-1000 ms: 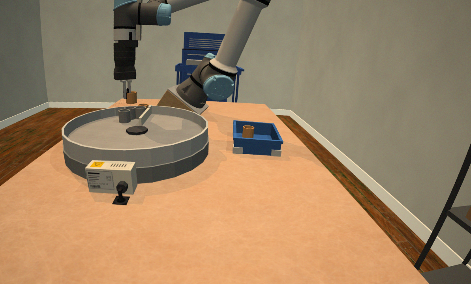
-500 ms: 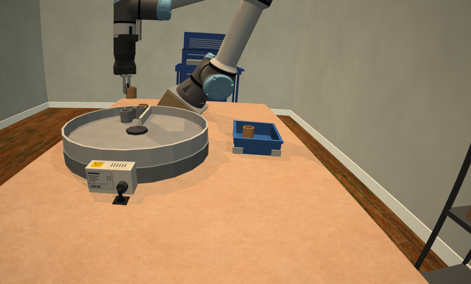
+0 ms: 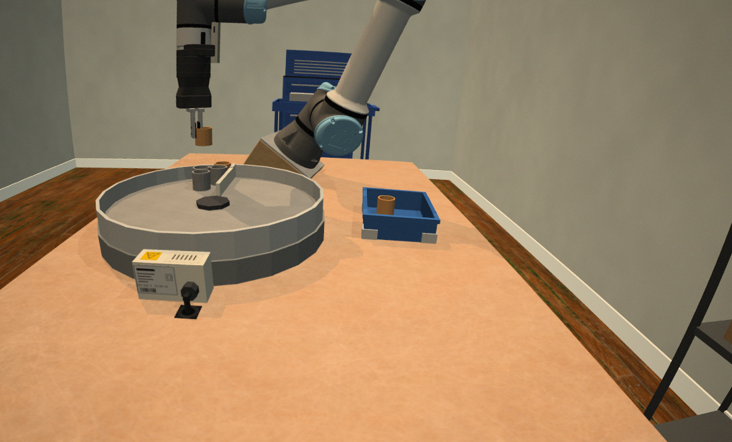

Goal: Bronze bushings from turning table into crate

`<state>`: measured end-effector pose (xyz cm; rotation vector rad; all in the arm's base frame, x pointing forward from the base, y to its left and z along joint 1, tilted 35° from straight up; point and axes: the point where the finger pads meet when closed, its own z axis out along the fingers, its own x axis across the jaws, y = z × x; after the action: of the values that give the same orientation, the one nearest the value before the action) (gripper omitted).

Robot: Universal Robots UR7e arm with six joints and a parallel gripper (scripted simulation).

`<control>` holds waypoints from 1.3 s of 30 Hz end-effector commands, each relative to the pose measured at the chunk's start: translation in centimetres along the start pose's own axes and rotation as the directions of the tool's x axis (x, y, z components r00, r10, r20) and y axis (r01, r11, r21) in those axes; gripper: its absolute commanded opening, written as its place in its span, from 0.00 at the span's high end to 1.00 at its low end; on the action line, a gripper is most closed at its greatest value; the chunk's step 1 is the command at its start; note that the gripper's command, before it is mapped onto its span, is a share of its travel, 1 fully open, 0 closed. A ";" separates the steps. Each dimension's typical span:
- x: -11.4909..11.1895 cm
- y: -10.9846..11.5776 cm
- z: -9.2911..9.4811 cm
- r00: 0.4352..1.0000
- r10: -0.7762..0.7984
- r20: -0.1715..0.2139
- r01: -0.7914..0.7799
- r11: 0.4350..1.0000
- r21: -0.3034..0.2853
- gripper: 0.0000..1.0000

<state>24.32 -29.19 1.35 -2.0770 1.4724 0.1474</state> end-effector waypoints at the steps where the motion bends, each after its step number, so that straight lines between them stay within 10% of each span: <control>1: 0.0 0.0 -0.1 1.000 0.000 0.000 0.000 1.000 0.000 1.00; 10: -3.5 -4.1 -0.1 1.000 0.000 0.000 0.000 1.000 0.000 1.00; 22: -3.5 -4.1 -0.1 1.000 0.000 0.000 0.000 1.000 0.000 1.00; 27: -7.0 -8.1 -0.1 1.000 -0.001 -0.001 0.001 1.000 0.000 1.00; 39: -7.0 -8.1 -0.1 1.000 -0.001 -0.001 0.001 1.000 0.000 1.00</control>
<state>28.84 -21.66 7.44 -2.0783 1.4714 0.1471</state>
